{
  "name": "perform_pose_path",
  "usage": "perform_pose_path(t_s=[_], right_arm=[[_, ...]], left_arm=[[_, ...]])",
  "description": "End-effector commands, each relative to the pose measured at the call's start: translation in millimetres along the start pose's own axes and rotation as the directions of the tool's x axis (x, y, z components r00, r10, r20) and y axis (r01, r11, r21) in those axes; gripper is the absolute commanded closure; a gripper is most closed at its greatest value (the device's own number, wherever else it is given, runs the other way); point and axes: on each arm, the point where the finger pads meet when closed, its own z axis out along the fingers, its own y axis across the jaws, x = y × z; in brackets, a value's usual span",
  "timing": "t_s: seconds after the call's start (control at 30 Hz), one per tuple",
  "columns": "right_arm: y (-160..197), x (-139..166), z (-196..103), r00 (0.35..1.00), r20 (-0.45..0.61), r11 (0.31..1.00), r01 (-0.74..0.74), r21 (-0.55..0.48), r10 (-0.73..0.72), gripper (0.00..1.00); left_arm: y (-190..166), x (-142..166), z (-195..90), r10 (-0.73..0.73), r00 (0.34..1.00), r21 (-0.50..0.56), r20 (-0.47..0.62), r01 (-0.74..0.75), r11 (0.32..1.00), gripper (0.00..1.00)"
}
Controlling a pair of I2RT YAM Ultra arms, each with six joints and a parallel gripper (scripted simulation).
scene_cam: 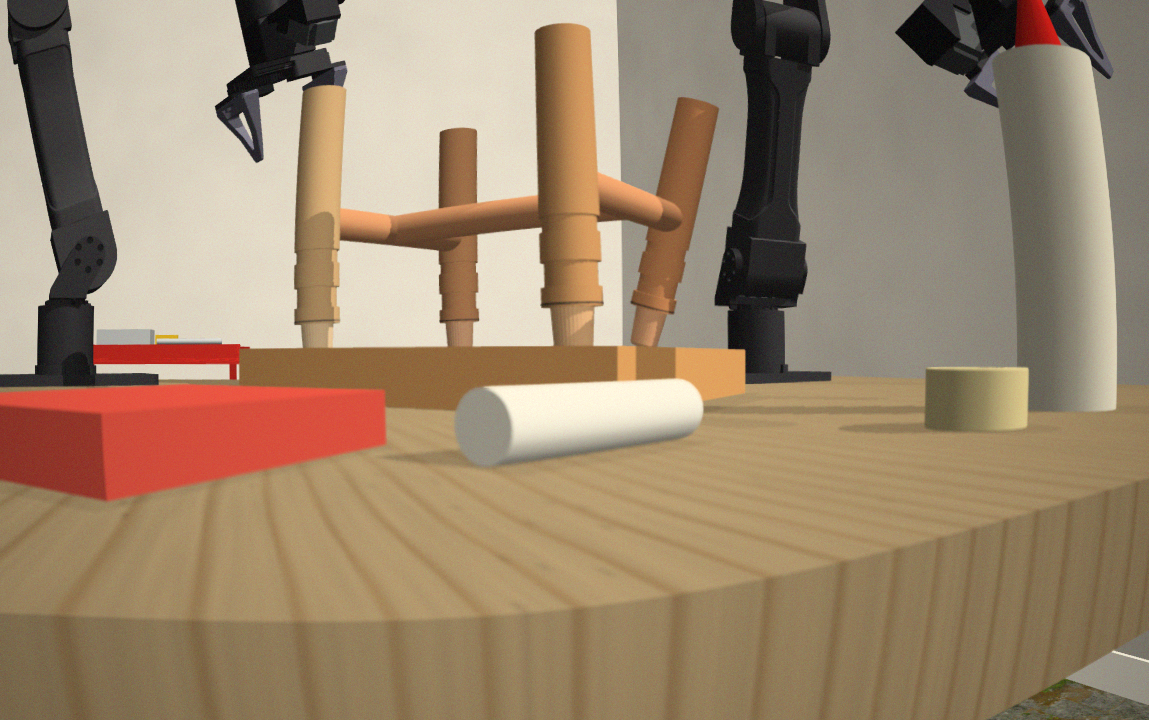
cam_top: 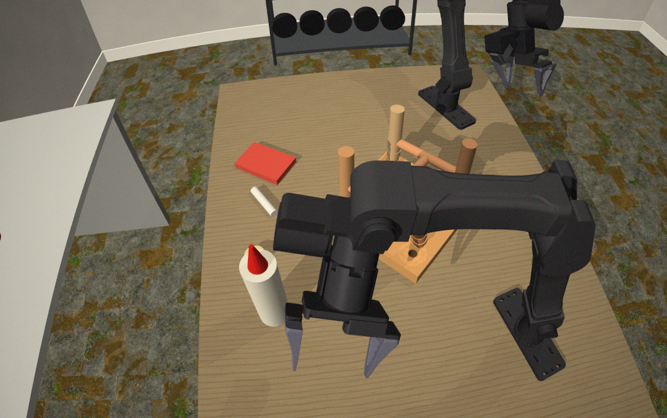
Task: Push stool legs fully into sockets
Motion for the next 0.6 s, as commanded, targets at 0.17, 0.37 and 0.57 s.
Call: perform_pose_path(t_s=[0.17,0.37,0.57], right_arm=[[1.5,-0.2,-1.8,1.000,0.002,1.000,0.000,-0.009,0.000,0.00],[1.5,-0.2,-1.8,1.000,0.002,1.000,0.000,-0.009,0.000,0.00],[1.1,-1.5,-4.7,1.000,0.011,1.000,0.004,-0.013,-0.004,0.00]], left_arm=[[1.0,3.1,-2.9,-0.010,1.000,-0.010,-0.002,0.010,1.000,0.00],[1.0,3.1,-2.9,-0.010,1.000,-0.010,-0.002,0.010,1.000,0.00],[0.8,6.6,-5.8,-0.018,1.000,-0.015,-0.005,0.017,1.000,0.00]])
